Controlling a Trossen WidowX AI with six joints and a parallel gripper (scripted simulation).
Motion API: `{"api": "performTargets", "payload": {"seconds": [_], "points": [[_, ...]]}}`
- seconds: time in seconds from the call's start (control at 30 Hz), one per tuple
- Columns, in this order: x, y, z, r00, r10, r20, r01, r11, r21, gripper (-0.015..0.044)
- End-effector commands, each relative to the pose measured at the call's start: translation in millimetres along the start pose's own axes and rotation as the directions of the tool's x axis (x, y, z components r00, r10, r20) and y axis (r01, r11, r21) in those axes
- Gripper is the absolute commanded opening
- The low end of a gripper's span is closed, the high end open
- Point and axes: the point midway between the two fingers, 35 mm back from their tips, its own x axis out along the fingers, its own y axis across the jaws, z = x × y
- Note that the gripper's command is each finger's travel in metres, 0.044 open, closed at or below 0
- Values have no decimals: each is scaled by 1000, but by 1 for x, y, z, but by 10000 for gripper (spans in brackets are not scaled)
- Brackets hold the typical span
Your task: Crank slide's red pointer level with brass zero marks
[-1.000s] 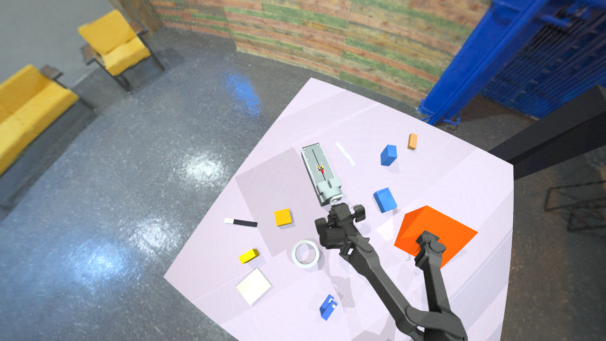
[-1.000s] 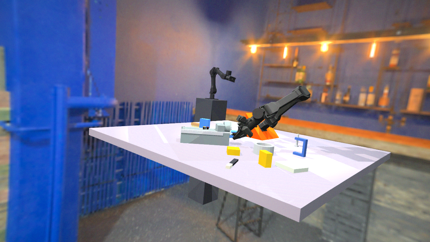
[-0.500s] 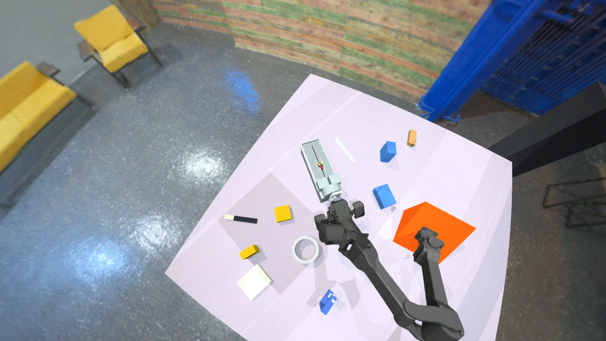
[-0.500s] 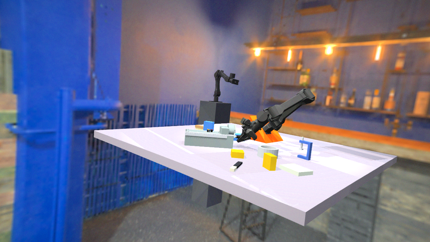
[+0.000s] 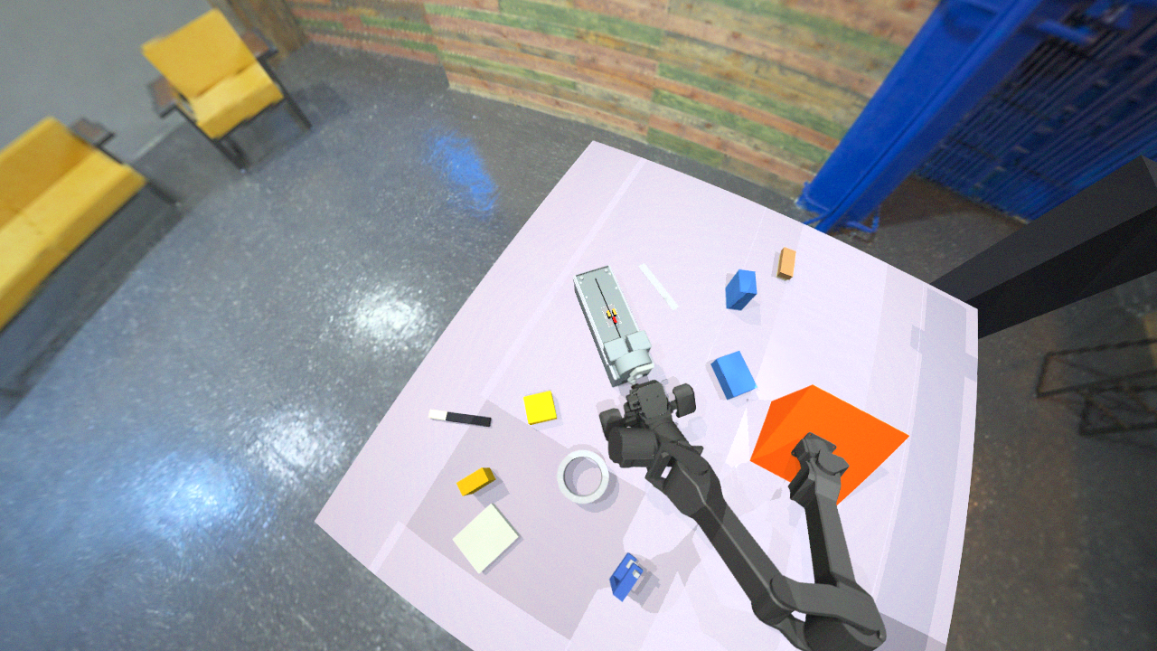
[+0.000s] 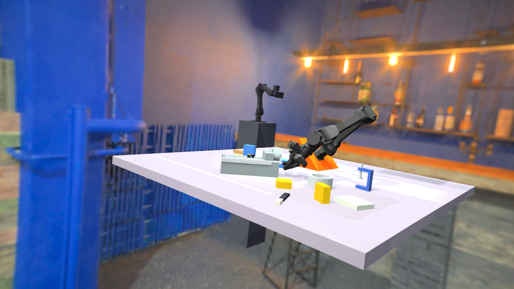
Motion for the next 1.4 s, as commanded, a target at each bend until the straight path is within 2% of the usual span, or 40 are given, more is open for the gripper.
{"api": "performTargets", "payload": {"seconds": [0.0,1.37], "points": [[-2,9,2,1000,22,5,-22,1000,-3,0],[-4,12,3,1000,23,5,-23,1000,-3,0]]}}
